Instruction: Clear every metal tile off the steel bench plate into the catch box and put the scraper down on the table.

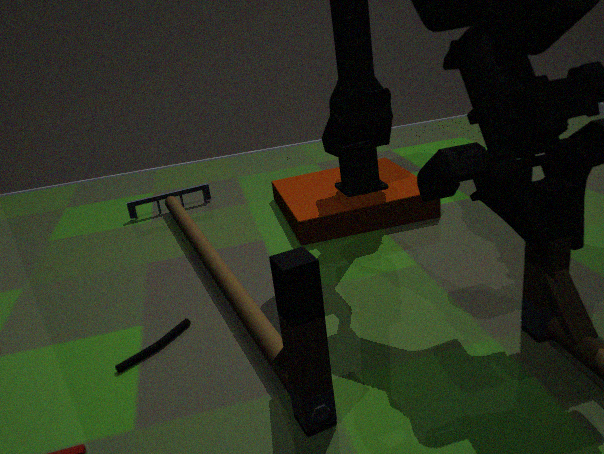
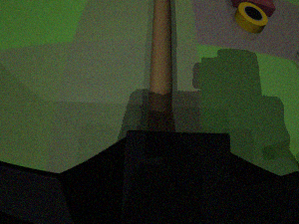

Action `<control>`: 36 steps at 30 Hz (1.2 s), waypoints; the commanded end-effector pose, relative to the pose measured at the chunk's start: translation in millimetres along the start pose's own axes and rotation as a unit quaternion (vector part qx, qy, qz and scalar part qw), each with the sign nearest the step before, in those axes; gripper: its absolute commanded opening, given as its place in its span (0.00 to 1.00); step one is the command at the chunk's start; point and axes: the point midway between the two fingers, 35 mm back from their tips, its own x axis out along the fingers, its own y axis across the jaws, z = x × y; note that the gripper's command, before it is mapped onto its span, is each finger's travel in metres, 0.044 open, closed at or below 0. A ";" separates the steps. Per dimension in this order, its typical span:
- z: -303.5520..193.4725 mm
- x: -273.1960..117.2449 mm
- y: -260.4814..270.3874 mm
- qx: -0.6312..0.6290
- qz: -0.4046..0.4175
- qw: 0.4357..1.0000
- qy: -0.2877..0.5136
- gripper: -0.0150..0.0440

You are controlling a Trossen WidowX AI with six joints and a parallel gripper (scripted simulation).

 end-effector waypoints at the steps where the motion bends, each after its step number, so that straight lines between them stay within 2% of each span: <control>1: 7.5 0.6 -0.5 -0.001 0.002 1.000 -0.007 0.25; 36: 38.2 22.4 4.0 -0.001 0.002 1.000 -0.009 0.25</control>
